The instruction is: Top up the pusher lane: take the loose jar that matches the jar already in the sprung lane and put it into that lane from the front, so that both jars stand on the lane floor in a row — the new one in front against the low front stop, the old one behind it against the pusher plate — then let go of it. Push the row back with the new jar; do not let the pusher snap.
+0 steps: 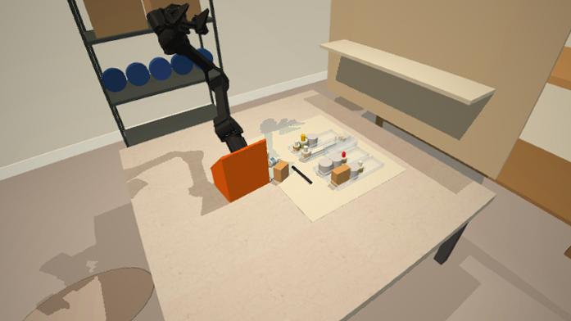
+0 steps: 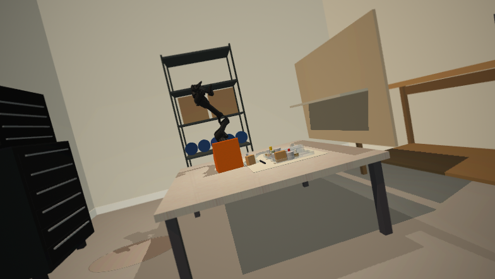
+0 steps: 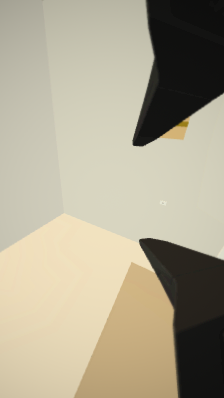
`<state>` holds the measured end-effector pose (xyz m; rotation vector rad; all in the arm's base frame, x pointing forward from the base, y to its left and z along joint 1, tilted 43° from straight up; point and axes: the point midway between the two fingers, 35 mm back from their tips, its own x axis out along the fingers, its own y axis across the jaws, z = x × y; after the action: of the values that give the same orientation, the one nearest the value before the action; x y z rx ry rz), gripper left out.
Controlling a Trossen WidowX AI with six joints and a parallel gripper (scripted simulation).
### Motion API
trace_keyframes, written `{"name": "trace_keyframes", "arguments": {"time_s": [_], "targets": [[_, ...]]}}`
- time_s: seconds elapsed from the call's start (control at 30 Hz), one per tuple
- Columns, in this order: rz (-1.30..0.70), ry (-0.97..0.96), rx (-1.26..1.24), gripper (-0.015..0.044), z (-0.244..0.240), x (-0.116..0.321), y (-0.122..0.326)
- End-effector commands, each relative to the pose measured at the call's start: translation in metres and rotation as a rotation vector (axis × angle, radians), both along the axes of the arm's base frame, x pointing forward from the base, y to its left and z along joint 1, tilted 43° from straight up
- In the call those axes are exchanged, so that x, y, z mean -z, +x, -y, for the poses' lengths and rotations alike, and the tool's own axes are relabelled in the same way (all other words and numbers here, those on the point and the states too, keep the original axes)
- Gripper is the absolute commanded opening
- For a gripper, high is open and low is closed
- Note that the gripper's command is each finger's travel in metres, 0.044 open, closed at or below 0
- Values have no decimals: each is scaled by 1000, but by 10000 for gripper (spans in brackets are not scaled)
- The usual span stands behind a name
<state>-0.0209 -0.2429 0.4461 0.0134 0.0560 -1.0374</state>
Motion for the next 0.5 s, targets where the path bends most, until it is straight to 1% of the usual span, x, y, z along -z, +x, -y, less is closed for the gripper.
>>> {"name": "trace_keyframes", "arguments": {"time_s": [0.0, 0.03, 0.27, 0.47], "targets": [[1, 3, -7, 426, 1, 1, 1], [5, 11, -27, 440, 3, 5, 5], [32, 134, -303, 440, 25, 58, 74], [-16, 222, -543, 440, 18, 103, 144]]}}
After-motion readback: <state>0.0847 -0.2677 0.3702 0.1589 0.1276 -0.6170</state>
